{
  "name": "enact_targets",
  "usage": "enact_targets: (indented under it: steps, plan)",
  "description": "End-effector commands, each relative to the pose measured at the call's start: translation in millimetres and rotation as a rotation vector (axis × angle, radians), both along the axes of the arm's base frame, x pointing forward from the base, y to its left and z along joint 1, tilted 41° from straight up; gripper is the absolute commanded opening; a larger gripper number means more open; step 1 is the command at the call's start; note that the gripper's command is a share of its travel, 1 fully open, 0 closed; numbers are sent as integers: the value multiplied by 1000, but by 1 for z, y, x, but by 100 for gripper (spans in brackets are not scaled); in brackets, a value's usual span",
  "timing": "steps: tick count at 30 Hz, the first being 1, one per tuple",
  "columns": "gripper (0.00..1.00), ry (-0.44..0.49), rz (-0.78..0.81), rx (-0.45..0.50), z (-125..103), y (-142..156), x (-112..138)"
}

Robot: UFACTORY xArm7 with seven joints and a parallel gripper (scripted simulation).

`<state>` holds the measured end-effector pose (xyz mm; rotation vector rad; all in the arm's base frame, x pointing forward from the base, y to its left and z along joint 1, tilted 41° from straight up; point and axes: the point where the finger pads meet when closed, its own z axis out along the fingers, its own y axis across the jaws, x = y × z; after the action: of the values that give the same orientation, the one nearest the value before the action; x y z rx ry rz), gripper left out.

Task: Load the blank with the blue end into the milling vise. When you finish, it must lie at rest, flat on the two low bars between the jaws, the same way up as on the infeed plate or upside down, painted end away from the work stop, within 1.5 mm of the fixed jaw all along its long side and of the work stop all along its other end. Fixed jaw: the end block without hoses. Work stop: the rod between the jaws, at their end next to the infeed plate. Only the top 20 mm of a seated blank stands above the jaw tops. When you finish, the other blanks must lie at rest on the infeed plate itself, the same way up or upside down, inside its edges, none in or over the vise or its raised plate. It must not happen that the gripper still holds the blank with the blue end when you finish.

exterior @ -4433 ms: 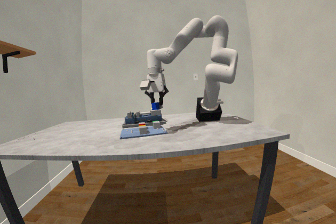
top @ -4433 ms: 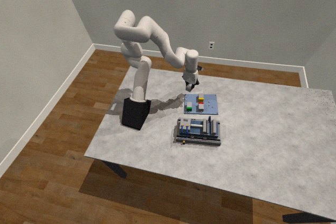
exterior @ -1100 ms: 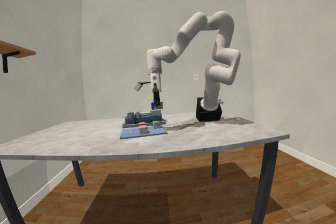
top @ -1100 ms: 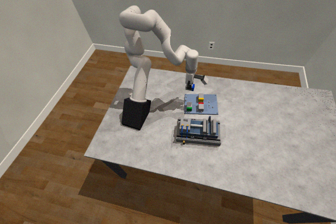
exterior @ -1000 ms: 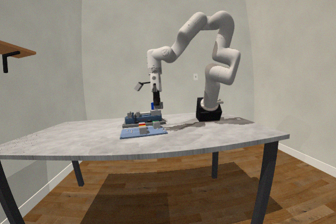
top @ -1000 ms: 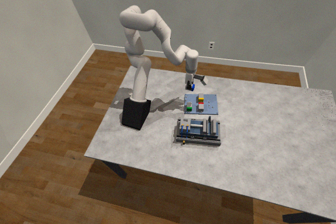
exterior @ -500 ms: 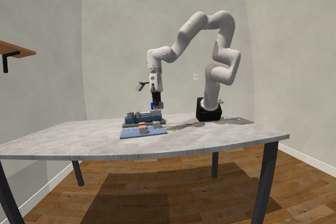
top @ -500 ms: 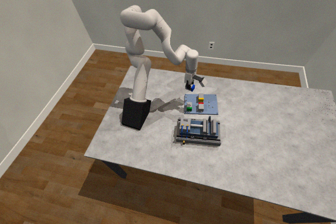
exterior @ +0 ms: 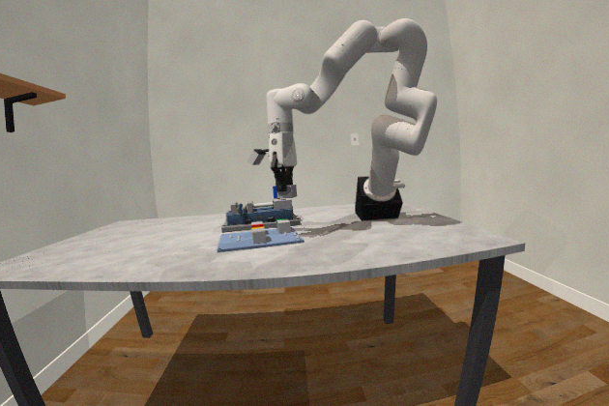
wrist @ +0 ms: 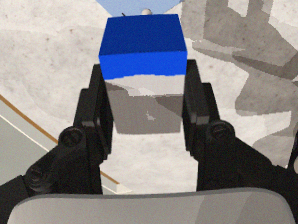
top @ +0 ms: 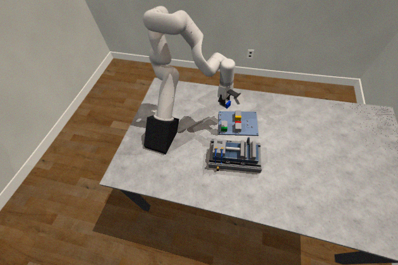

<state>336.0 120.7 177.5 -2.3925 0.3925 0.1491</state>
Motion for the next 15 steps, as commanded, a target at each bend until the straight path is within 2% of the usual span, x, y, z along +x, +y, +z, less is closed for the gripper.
enact_targets:
  steps: [1, 4, 11, 15]
  plan:
    - [0, 68, -84, 0, 1, -1, 1]
    - [0, 114, -135, 0, 1, -1, 1]
    - [0, 114, -135, 0, 1, -1, 1]
    - [0, 169, -198, 1, 1, -1, 1]
